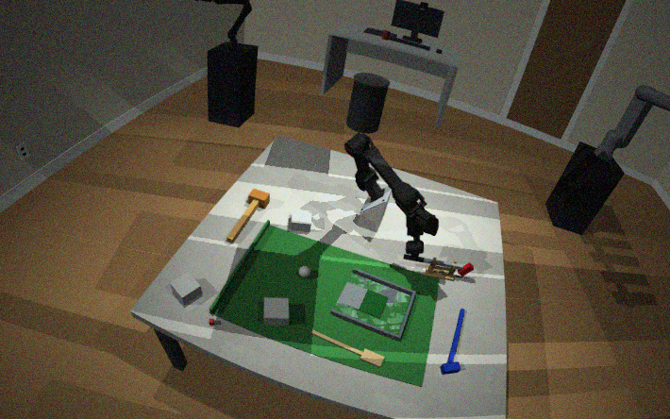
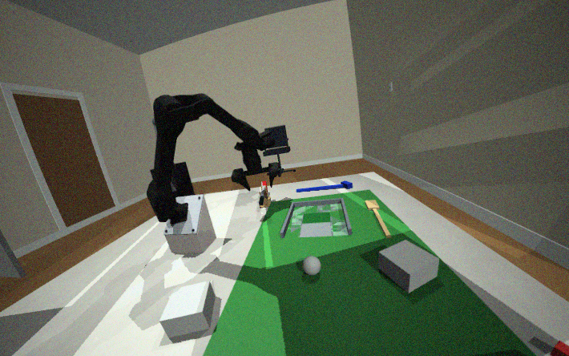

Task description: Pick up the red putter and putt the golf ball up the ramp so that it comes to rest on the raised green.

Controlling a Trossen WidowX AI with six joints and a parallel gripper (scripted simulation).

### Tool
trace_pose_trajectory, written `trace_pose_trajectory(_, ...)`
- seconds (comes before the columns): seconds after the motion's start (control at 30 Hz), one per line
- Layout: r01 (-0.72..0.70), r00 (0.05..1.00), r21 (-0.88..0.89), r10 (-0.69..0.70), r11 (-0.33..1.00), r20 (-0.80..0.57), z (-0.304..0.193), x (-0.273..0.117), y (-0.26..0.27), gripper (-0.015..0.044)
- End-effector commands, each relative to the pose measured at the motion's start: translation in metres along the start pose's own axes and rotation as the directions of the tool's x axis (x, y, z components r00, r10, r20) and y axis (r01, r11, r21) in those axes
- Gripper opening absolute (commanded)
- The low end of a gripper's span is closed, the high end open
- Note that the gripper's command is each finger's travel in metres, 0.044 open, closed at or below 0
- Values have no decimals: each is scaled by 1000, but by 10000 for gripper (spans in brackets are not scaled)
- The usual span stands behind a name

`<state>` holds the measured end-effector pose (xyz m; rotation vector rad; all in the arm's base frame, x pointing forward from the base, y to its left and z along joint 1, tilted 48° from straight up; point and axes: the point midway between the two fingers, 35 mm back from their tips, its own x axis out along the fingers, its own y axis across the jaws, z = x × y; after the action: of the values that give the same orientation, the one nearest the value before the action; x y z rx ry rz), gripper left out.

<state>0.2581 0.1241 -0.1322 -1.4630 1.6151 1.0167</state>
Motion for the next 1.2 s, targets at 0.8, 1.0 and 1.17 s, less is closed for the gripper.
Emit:
trace_pose_trajectory(0.8,-28,994,-50,22,998,-104,-17,63,8,440)
trace_pose_trajectory(1.0,-28,994,-50,22,998,-105,-20,70,8,440)
trace_pose_trajectory(1.17,-28,994,-50,22,998,-105,-23,77,8,440)
